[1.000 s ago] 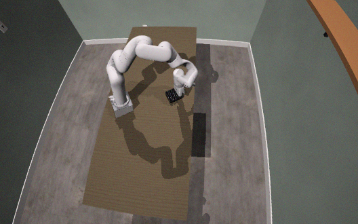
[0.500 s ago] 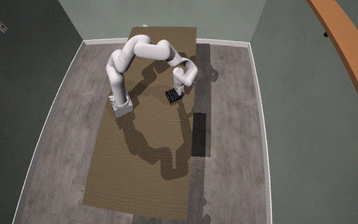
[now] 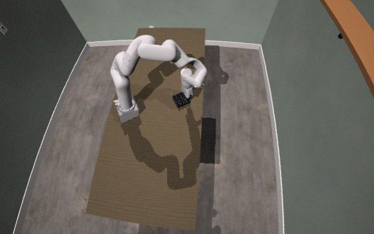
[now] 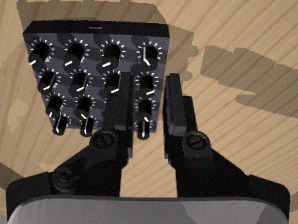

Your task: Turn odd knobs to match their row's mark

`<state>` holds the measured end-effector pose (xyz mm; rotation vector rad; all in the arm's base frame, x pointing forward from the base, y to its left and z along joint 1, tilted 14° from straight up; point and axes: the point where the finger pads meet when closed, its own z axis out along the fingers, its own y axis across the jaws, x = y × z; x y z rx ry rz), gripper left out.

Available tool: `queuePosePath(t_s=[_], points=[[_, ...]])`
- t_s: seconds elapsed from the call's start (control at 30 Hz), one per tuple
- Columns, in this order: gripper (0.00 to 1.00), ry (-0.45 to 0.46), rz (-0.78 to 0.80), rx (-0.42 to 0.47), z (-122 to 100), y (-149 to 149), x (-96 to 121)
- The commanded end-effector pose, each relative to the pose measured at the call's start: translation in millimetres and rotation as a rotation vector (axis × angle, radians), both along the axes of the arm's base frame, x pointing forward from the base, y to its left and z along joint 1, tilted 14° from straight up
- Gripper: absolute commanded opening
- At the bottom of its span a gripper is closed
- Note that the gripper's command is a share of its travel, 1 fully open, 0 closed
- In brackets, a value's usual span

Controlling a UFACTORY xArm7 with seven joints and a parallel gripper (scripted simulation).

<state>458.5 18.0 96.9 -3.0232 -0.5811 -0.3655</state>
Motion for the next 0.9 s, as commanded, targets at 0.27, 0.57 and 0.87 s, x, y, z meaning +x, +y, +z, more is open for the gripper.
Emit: queuePosePath(t_s=[0.27, 0.57, 0.87], points=[[0.19, -0.003, -0.002, 0.0, 2.1, -0.4, 0.8], [0.19, 0.02, -0.146, 0.033, 0.1, -0.8, -1.7], [0.19, 0.054, -0.38, 0.083, -2.4, -1.4, -5.3]])
